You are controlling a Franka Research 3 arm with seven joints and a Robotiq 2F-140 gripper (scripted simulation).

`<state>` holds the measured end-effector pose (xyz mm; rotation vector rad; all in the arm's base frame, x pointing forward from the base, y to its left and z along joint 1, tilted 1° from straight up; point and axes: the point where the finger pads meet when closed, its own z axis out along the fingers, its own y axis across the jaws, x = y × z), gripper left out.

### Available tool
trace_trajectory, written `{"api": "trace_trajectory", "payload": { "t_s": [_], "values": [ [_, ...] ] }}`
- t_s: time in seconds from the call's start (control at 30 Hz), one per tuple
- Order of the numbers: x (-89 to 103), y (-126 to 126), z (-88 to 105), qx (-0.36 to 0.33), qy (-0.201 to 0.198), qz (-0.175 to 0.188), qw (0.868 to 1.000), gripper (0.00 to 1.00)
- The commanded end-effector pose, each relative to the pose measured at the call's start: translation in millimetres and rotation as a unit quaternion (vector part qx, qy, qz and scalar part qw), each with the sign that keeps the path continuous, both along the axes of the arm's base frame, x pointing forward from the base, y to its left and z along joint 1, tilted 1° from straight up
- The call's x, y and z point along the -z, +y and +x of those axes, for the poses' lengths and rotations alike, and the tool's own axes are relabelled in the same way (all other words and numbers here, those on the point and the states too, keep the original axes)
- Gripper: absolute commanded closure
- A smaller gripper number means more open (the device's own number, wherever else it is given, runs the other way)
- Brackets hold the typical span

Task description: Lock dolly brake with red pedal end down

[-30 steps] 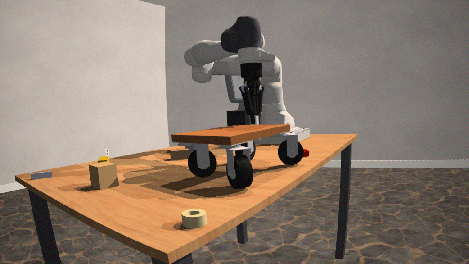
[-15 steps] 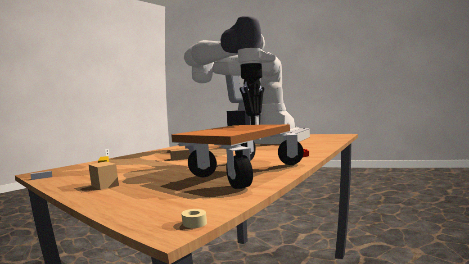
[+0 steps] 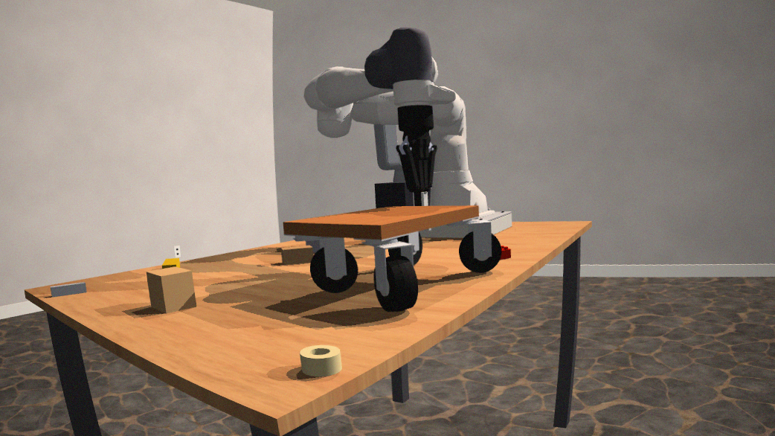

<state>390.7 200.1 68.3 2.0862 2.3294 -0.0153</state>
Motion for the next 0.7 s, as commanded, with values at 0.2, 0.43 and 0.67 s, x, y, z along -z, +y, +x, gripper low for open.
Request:
{"api": "trace_trajectory", "payload": {
  "t_s": [0.2,0.43,0.67],
  "values": [
    [-1.3,-2,0.7,0.000,0.000,-0.001,1.000,1.00],
    [-26.9,-1,0.6,0.000,0.000,-0.001,1.000,1.00],
    [-52.9,-1,0.5,0.000,0.000,-0.001,1.000,1.00]
  ]
}}
